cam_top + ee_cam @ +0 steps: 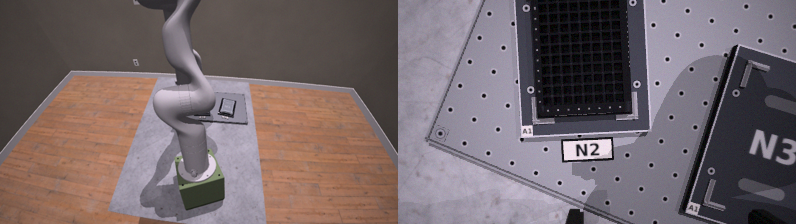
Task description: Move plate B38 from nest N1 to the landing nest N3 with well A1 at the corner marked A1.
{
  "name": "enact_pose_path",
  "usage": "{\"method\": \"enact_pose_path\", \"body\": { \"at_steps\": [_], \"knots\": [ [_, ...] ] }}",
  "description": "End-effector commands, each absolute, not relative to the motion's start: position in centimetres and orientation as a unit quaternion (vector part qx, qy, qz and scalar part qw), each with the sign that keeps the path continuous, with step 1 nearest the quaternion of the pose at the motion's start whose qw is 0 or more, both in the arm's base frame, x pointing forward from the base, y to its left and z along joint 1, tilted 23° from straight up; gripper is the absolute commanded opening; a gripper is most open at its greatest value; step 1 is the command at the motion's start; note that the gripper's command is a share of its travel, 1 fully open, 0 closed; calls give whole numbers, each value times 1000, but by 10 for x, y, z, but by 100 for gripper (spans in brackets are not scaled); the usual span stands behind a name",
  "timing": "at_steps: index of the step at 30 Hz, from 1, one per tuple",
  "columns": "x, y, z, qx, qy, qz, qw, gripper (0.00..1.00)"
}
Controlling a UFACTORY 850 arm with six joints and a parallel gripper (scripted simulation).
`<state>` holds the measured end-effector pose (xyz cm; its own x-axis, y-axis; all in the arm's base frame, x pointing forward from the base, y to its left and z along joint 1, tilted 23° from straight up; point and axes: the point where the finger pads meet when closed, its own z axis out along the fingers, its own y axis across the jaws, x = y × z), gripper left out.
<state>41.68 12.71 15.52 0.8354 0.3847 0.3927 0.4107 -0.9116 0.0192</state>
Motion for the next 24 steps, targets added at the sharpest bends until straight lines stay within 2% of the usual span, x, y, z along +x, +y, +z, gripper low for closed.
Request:
{"method": "enact_pose_path", "body": {
  "at_steps": [1, 12, 24],
  "knots": [
    [423, 110, 155, -968, -152, -195, 47, 100],
    [441, 58, 154, -979, 27, -183, 81, 100],
    [457, 11, 152, -977, 74, -179, 90, 100]
  ]
}}
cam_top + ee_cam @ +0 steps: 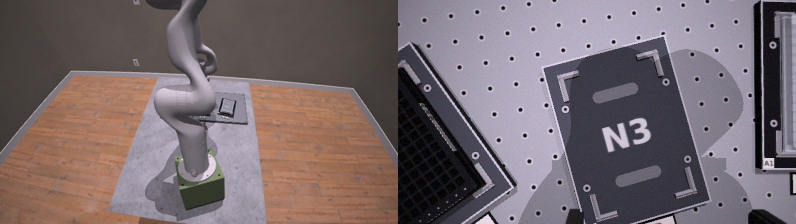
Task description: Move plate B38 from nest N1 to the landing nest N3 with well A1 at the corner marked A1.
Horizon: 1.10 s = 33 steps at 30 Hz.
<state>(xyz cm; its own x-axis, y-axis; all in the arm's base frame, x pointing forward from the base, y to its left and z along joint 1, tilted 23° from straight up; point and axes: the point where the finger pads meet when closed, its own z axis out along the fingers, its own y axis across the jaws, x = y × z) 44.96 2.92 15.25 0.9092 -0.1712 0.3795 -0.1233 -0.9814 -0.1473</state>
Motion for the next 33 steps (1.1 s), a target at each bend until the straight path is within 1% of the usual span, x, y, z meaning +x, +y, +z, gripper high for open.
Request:
{"method": "enact_pose_path", "body": {
  "at_steps": [1, 33],
  "knots": [
    [459, 6, 152, -977, 74, -179, 90, 100],
    [504, -126, 149, -977, 74, -179, 90, 100]
  ]
}}
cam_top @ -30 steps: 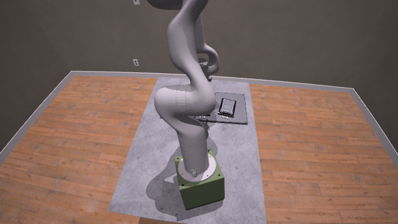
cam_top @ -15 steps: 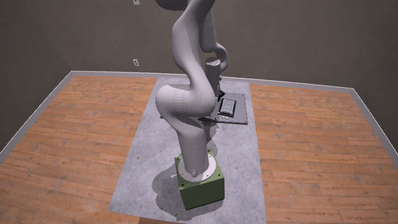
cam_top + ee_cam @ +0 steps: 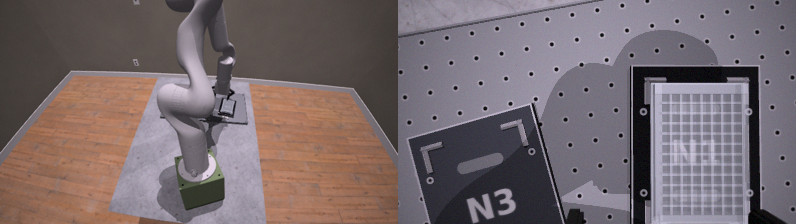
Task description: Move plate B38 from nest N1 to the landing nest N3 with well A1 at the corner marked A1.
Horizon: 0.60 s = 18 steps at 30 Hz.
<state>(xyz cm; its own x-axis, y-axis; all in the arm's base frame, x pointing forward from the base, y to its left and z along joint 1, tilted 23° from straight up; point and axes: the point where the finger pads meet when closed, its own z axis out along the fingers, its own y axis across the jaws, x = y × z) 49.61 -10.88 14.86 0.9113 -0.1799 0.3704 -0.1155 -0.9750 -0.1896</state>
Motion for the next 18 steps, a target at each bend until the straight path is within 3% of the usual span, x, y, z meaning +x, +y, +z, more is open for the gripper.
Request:
{"method": "enact_pose_path", "body": {
  "at_steps": [1, 18],
  "knots": [
    [506, -131, 149, -977, 74, -179, 90, 100],
    [519, -170, 148, -977, 74, -179, 90, 100]
  ]
}}
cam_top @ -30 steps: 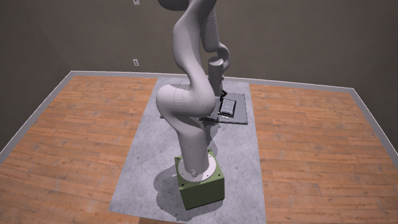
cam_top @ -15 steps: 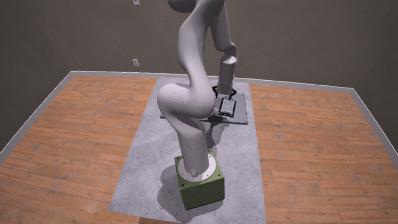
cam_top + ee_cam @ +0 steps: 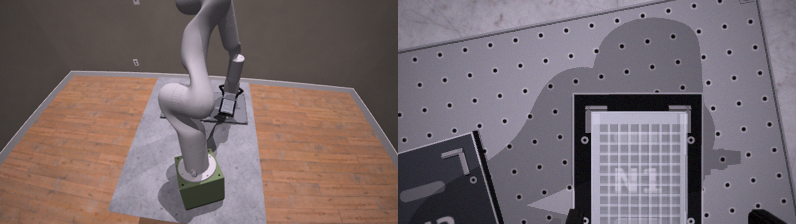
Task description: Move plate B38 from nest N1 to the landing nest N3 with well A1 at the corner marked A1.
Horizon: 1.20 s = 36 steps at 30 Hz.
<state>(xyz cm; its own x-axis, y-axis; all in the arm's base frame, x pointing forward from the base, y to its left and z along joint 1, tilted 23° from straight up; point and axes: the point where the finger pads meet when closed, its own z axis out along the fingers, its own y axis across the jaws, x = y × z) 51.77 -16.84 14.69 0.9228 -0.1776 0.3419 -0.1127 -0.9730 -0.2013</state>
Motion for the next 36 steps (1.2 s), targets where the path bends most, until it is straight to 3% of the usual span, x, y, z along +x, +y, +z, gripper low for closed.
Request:
{"method": "enact_pose_path", "body": {
  "at_steps": [1, 36],
  "knots": [
    [519, -170, 148, -977, 74, -179, 90, 100],
    [533, -164, 111, -977, 74, -179, 90, 100]
  ]
}}
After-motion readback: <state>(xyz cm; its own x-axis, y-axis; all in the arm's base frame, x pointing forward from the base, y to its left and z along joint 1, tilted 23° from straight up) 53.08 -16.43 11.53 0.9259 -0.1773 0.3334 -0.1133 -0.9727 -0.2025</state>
